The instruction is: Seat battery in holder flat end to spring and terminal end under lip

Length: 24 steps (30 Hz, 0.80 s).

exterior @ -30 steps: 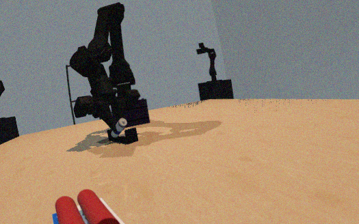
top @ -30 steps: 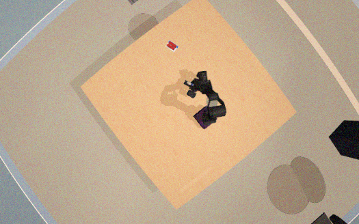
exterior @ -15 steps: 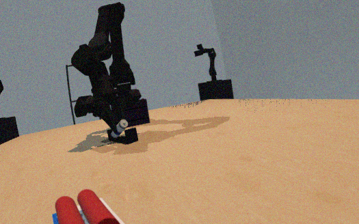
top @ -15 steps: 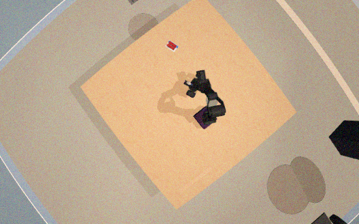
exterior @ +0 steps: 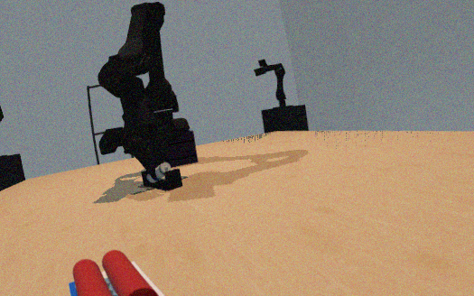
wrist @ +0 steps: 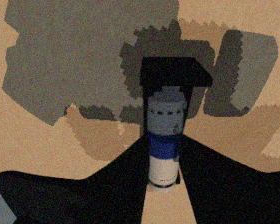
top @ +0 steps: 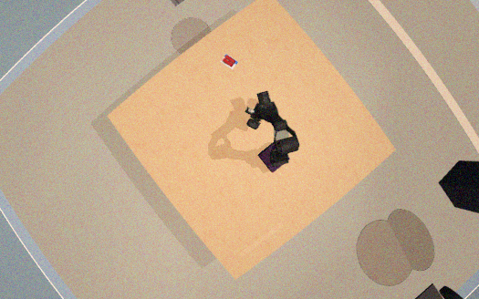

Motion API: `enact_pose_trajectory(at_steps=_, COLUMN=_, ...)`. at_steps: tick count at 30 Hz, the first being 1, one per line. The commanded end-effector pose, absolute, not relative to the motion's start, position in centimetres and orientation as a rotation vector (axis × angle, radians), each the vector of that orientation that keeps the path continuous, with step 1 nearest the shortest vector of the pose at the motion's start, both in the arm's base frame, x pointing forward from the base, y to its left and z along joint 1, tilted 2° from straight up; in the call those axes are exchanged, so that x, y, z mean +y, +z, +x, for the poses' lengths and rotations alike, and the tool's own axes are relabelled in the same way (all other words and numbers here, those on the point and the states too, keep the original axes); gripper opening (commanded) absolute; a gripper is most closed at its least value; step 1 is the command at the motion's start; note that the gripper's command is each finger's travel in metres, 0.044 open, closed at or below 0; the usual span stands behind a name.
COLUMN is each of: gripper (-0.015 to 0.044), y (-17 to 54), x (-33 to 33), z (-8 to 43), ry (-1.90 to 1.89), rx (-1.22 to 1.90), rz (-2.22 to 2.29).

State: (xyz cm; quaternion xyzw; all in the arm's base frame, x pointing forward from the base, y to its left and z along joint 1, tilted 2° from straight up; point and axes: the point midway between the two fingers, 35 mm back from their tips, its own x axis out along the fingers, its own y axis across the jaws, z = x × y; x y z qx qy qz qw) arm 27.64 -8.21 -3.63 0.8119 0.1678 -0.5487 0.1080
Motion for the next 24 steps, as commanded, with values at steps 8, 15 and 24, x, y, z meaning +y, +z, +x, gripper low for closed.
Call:
enact_pose_trajectory(at_steps=8, gripper=0.0065, y=-4.27, x=-8.18, z=27.41, ry=-1.745, rx=0.475, rz=2.3)
enact_pose_trajectory(at_steps=15, gripper=0.0065, y=-4.35, x=-8.12, z=27.52, ry=-1.806, rx=0.465, rz=2.247)
enact_pose_trajectory(at_steps=24, gripper=0.0065, y=-4.39, x=-8.03, z=27.65, ry=-1.88, rx=0.451, rz=2.176)
